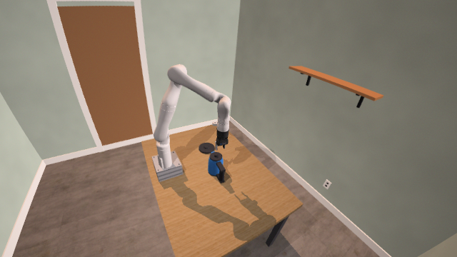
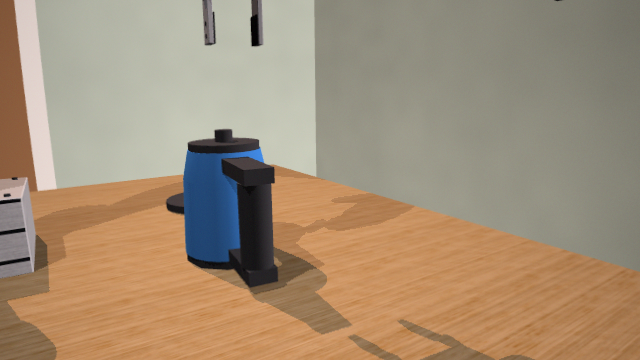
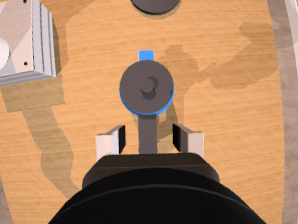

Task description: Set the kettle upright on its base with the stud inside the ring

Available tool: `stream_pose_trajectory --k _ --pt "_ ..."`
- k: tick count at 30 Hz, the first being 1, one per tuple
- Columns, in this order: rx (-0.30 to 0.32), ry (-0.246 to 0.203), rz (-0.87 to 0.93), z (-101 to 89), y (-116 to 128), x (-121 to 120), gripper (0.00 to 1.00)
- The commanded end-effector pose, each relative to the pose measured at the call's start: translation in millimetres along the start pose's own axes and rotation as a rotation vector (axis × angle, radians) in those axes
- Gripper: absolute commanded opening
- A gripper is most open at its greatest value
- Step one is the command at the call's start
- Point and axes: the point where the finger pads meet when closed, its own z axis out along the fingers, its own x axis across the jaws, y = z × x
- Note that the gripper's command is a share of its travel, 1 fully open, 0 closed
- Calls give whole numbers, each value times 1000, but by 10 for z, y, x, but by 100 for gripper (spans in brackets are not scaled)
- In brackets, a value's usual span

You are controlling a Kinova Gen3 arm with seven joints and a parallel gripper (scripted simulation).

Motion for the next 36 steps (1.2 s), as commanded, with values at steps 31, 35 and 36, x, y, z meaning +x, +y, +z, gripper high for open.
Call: stream_pose_trajectory --k 31,35,36 --pt "8 -6 0 89 0 -15 100" --pt "8 -6 0 89 0 -15 100" --pt "8 -6 0 89 0 -15 100"
